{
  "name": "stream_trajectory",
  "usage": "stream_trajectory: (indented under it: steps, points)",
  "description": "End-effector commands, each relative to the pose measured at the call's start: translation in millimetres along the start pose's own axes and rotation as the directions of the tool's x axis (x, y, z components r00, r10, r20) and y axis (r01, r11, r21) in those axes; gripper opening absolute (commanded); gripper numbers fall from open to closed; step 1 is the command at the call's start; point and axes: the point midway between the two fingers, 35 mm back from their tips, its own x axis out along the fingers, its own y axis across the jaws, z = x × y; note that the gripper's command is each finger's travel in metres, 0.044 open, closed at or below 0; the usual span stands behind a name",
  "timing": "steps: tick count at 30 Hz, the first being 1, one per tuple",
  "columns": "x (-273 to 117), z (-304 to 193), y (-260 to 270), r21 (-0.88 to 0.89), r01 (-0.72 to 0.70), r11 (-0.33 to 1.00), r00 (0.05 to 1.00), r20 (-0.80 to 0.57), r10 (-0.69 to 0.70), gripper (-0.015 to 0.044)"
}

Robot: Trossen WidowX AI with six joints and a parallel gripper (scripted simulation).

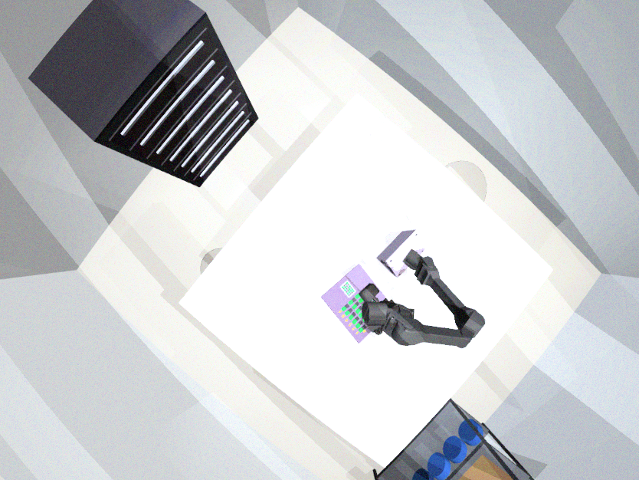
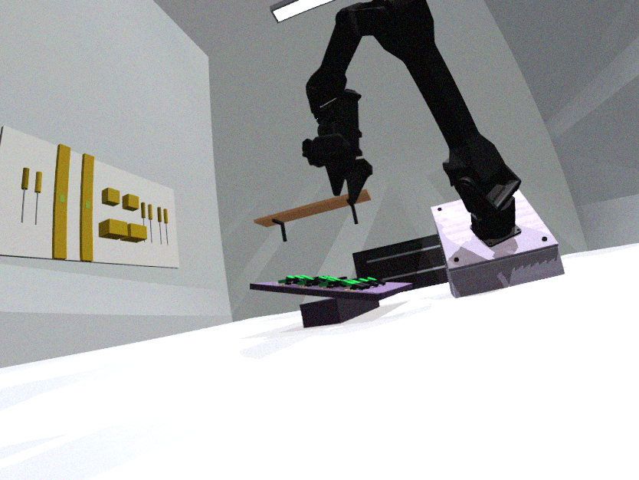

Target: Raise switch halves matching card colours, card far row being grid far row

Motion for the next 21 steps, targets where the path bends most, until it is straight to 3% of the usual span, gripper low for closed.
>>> stream_trajectory:
  steps: [1,11,15,21]
  points:
    - [0.9,0.8,0.3,-0.001,0.001,1.000,1.000,0.000,-0.001,0.0374]
    - [79.7,67.3,43.8,0.014,-0.005,1.000,1.000,0.015,0.005,0.0111]
    - [86.6,73.0,49.3,0.025,-0.016,1.000,1.000,0.019,0.016,0.0006]
    - [92.0,73.4,49.4,0.027,-0.017,0.999,1.000,0.016,0.017,0.0000]
